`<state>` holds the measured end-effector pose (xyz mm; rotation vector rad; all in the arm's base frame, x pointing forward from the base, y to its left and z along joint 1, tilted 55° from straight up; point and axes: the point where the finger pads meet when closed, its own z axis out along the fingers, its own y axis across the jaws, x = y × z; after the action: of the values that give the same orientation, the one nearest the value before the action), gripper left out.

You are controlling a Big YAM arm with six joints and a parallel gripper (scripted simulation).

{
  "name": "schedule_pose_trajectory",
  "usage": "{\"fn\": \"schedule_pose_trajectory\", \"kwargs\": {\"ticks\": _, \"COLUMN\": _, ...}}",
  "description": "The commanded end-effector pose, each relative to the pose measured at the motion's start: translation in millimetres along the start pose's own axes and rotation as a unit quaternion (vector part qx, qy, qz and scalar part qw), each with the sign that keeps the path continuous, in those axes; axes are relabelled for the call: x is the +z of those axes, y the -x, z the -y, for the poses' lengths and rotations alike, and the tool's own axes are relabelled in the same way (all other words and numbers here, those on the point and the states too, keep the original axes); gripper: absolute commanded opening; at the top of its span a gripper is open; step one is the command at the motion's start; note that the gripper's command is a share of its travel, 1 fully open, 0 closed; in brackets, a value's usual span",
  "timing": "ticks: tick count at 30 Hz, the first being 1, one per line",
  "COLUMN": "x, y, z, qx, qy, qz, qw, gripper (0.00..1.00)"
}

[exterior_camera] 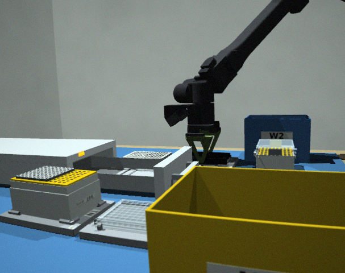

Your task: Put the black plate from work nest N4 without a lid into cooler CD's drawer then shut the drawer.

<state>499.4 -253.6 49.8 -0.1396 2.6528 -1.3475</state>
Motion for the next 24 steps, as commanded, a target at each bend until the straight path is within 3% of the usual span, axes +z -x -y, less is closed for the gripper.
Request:
{"fn": "schedule_pose_trajectory", "kwargs": {"ticks": 1, "x": -15.5, "y": 6.5, "z": -1.9, "qx": 0.000, "qy": -0.001, "qz": 0.011, "qw": 1.000, "gripper": 0.00}}
{"fn": "schedule_pose_trajectory", "kwargs": {"ticks": 24, "x": -19.1, "y": 11.0, "z": -3.9, "qx": 0.000, "qy": -0.002, "qz": 0.014, "qw": 1.000, "gripper": 0.00}}
